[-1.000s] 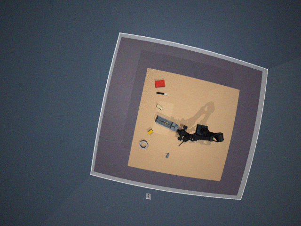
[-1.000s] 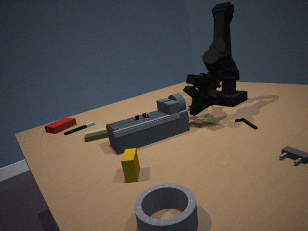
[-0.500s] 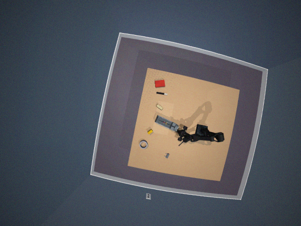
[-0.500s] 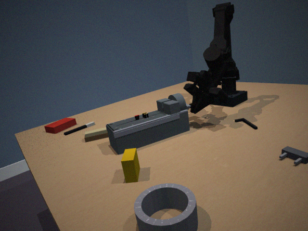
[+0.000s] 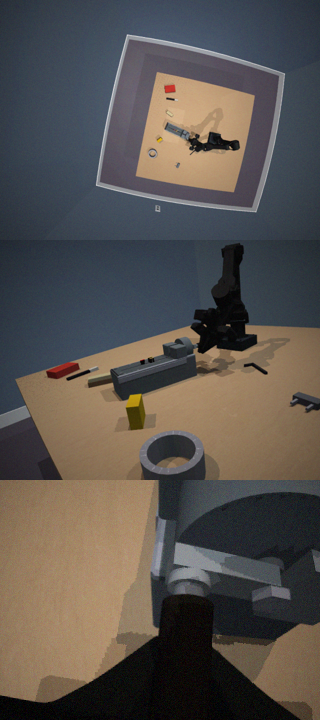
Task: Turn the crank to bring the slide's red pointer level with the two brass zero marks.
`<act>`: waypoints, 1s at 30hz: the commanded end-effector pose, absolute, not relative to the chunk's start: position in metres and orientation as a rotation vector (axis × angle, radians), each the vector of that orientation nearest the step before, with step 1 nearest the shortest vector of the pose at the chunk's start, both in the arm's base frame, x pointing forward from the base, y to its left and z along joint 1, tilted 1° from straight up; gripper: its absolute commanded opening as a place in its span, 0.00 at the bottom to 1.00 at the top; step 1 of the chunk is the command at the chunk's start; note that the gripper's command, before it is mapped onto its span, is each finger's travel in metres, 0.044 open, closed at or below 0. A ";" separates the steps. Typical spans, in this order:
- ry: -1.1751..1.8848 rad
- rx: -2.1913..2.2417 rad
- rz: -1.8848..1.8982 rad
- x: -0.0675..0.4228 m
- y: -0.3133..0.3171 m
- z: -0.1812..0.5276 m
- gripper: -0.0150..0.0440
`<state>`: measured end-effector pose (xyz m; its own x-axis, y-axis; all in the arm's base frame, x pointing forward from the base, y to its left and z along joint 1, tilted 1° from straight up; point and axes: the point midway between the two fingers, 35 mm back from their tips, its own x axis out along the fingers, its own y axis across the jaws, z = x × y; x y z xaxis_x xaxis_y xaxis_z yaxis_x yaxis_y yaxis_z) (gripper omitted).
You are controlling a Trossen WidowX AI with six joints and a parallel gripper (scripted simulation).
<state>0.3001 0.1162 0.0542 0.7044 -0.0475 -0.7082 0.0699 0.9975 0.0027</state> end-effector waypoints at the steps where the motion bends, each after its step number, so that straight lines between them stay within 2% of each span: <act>1: 0.776 0.033 -0.063 0.300 0.115 0.064 0.25; 30: 0.776 0.030 -0.064 0.297 0.084 0.081 0.25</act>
<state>0.2981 0.0925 0.0786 0.7078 -0.0316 -0.7057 0.0565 0.9983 0.0119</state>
